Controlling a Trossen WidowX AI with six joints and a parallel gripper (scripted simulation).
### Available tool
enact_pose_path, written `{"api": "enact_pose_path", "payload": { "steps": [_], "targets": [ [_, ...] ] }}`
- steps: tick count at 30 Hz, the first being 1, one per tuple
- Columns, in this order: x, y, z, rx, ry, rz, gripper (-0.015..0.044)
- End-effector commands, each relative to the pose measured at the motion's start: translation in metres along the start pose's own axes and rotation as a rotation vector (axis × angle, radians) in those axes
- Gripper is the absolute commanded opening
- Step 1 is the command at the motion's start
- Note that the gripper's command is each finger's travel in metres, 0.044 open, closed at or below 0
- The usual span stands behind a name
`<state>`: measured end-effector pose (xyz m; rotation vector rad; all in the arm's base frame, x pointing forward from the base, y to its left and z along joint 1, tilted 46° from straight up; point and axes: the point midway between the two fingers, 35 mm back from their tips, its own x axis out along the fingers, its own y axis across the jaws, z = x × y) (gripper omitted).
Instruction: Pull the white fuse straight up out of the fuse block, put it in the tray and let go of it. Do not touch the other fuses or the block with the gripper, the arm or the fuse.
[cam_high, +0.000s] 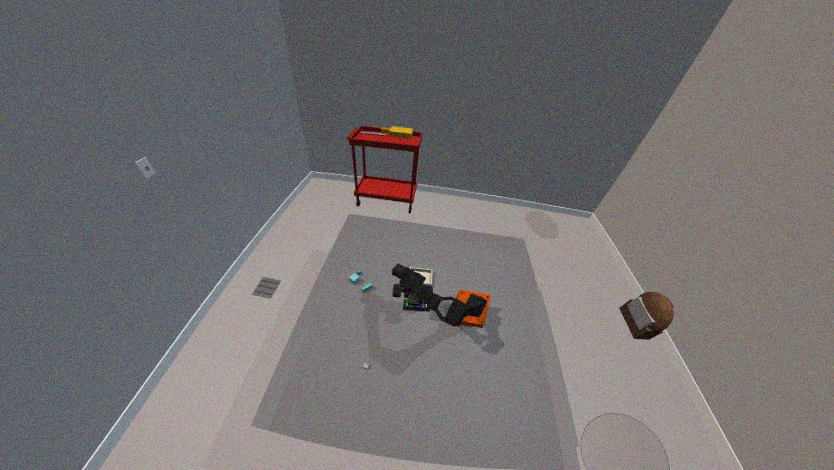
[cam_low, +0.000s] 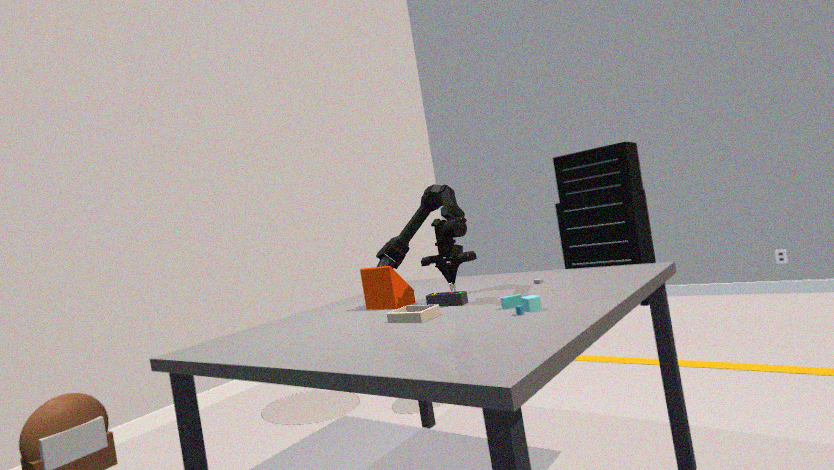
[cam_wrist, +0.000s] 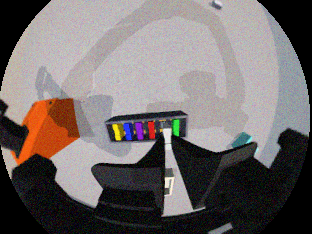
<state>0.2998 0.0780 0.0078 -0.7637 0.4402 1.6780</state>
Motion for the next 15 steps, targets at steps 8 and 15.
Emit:
{"api": "enact_pose_path", "payload": {
  "steps": [8,15],
  "targets": [
    [-0.012,0.000,-0.001,-0.001,0.006,-0.001,0.0000],
    [-0.023,0.000,-0.001,-0.001,0.006,-0.001,0.0000]
  ]
}}
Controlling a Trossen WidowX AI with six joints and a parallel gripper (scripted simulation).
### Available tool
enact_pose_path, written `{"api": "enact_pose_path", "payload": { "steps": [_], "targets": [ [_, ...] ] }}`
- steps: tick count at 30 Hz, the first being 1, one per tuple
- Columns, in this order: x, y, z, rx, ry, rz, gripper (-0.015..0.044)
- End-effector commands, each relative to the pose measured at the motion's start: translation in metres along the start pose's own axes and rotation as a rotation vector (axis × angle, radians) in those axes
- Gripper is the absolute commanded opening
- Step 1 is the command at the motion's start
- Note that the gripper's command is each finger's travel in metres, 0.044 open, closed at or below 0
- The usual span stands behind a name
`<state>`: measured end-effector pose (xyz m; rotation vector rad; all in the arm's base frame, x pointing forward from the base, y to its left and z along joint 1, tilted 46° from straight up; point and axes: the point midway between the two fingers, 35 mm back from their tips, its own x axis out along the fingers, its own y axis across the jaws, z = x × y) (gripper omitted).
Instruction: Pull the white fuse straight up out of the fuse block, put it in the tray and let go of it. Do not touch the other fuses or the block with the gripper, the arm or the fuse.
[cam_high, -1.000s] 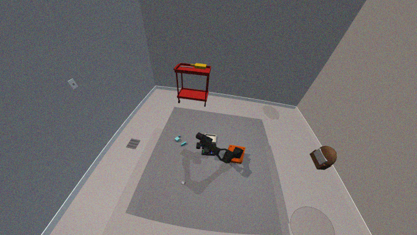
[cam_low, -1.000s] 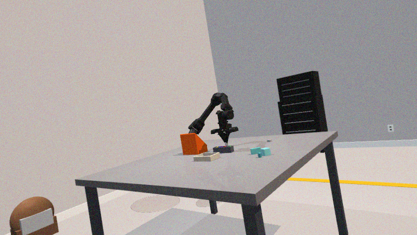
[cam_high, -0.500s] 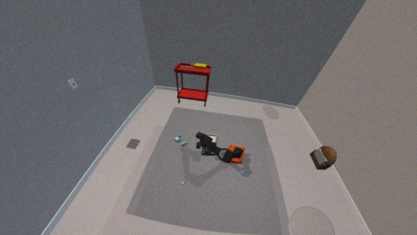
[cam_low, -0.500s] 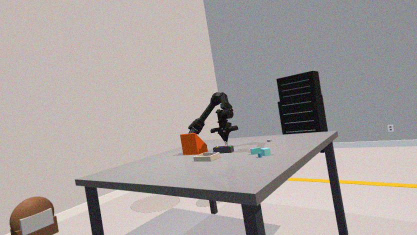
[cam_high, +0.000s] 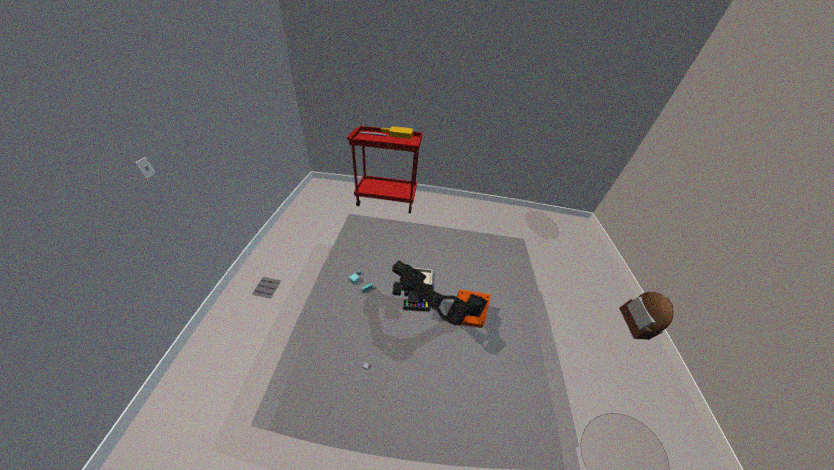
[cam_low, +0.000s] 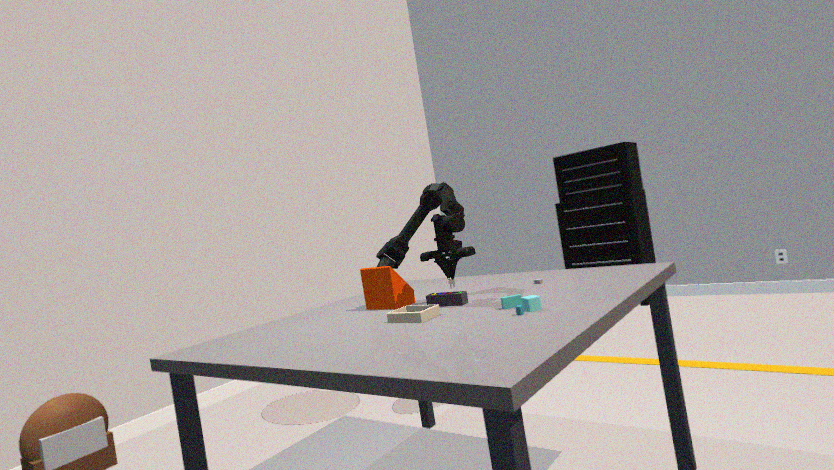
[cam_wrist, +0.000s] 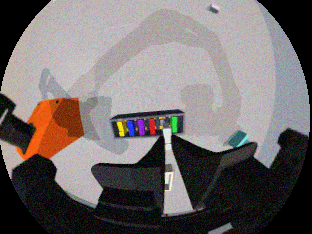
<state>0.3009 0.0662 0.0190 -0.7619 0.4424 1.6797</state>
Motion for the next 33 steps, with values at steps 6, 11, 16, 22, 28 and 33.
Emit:
{"api": "enact_pose_path", "payload": {
  "steps": [6,11,16,22,28,33],
  "targets": [
    [-0.009,-0.001,-0.005,-0.002,0.008,-0.004,0.0000],
    [-0.012,-0.001,-0.034,-0.001,0.018,-0.005,0.0000],
    [-0.015,0.002,-0.064,0.000,0.025,-0.005,0.0000],
    [-0.016,0.009,-0.100,0.000,0.029,-0.005,0.0000],
    [-0.017,0.020,-0.135,-0.001,0.029,-0.004,0.0000],
    [-0.015,0.032,-0.163,-0.002,0.025,-0.004,0.0000]
  ]
}}
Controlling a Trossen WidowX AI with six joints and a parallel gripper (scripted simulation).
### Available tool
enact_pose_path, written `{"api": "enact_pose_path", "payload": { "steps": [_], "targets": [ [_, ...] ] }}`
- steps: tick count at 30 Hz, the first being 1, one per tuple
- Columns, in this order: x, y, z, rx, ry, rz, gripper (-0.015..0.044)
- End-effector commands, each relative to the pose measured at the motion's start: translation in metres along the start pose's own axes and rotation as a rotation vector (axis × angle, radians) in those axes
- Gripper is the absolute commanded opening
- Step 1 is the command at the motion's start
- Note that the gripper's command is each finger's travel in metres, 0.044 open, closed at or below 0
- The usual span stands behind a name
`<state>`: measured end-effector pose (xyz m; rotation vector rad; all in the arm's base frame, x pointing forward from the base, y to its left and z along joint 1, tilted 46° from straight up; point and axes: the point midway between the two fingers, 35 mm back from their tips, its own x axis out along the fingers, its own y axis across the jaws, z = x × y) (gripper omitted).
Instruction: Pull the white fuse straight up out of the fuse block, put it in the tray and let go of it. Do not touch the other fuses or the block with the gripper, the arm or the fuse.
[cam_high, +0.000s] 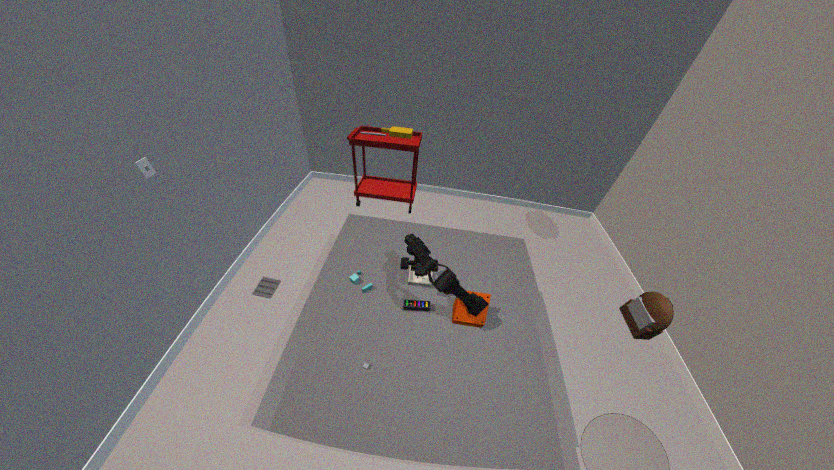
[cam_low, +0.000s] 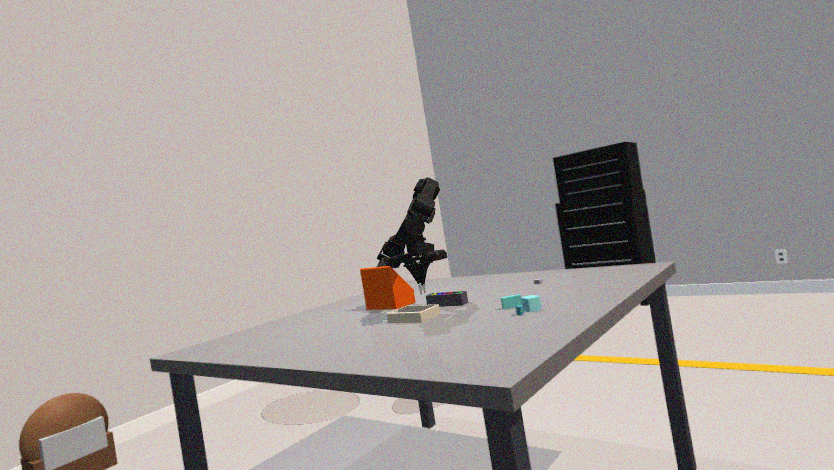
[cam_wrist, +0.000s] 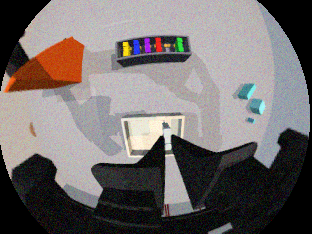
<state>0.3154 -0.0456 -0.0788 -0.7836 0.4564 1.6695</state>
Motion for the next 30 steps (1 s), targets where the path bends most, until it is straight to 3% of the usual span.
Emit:
{"api": "enact_pose_path", "payload": {
  "steps": [1,6,30],
  "targets": [
    [0.000,0.010,-0.022,-0.002,0.001,0.000,0.0000],
    [0.002,0.020,-0.041,-0.004,-0.004,-0.001,0.0000],
    [0.035,0.020,-0.040,-0.004,-0.005,-0.001,0.0000]
  ]
}}
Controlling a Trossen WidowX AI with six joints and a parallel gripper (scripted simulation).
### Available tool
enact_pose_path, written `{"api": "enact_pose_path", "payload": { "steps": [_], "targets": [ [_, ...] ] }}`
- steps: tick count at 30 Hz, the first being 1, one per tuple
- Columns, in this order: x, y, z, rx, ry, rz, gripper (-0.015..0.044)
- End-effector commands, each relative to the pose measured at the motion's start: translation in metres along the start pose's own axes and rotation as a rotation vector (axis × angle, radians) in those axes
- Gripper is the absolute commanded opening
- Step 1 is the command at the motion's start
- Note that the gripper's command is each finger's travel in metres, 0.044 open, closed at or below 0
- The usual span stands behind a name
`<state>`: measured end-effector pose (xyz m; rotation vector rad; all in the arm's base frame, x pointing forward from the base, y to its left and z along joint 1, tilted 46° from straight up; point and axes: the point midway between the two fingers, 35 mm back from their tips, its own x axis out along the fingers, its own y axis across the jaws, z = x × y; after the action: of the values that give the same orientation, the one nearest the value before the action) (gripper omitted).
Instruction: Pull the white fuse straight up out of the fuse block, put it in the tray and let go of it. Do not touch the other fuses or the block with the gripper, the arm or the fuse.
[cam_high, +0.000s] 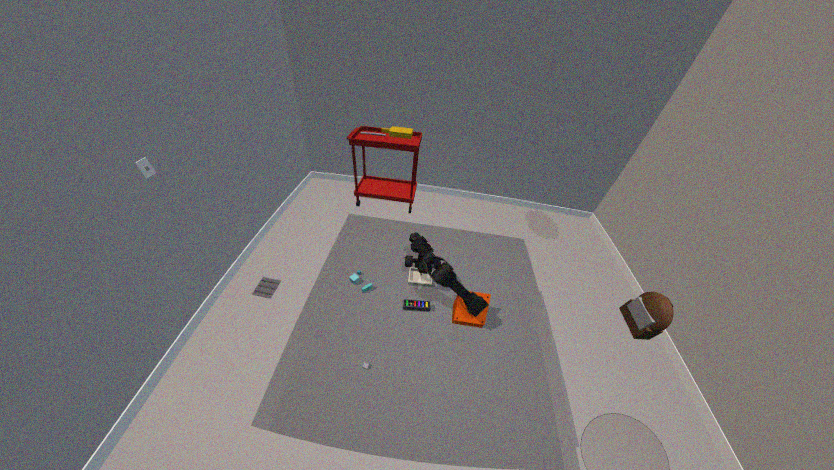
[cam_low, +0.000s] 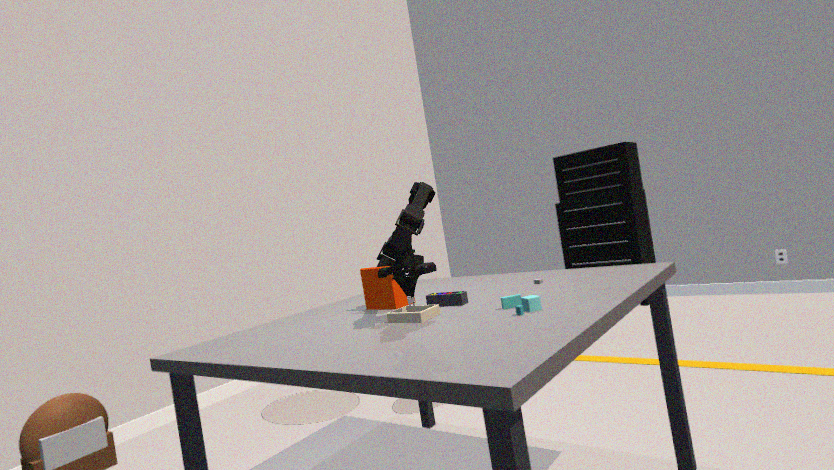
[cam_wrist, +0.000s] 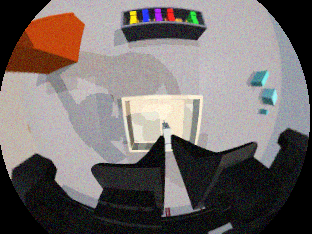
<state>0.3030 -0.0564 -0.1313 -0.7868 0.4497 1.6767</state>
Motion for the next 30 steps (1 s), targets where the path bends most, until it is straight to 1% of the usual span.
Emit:
{"api": "enact_pose_path", "payload": {
  "steps": [1,5,17,18,21,22,30],
  "targets": [
    [0.006,0.000,0.000,0.004,-0.003,-0.005,0.0000],
    [0.011,0.000,0.001,0.004,-0.003,-0.005,0.0000],
    [0.008,0.000,0.000,0.000,-0.001,0.001,0.0315],
    [0.005,0.000,0.000,0.000,-0.001,0.000,0.0330],
    [-0.026,0.000,0.000,0.004,-0.001,-0.004,0.0330],
    [-0.029,0.000,0.000,0.004,-0.001,-0.004,0.0330],
    [-0.029,0.000,0.000,0.004,-0.001,-0.004,0.0330]
  ]
}}
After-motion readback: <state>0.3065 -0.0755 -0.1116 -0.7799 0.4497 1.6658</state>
